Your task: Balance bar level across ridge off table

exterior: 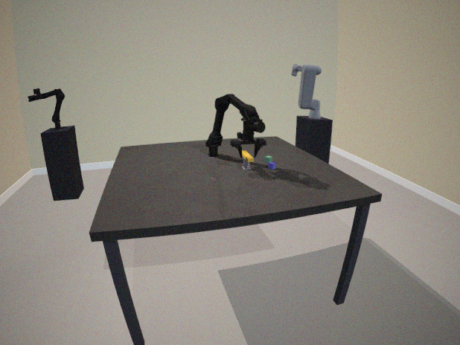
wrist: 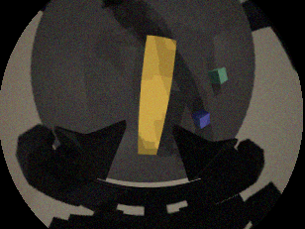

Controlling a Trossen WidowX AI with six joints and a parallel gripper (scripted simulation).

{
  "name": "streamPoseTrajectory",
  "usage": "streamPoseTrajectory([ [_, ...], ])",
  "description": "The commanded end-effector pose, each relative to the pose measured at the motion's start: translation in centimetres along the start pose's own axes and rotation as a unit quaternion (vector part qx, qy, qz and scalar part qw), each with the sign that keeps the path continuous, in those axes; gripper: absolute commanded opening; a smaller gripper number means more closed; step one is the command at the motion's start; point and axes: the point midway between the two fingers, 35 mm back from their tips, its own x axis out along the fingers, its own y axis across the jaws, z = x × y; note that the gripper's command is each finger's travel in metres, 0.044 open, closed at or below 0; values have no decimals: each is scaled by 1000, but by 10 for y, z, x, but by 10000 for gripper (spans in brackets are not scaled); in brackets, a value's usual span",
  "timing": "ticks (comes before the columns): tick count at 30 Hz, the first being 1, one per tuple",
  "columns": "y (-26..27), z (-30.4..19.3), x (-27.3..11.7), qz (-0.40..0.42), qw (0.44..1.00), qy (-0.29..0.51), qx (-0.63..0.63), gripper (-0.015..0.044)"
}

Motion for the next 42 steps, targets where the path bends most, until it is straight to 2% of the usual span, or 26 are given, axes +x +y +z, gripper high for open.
streamPoseTrajectory([
  [1,0,0,0,0,1000,0,0,440],
  [5,-1,-1,-8,-1,1000,1,0,440],
  [13,0,0,-98,-6,1000,14,0,440],
  [42,0,1,-100,-6,1000,14,0,440],
])
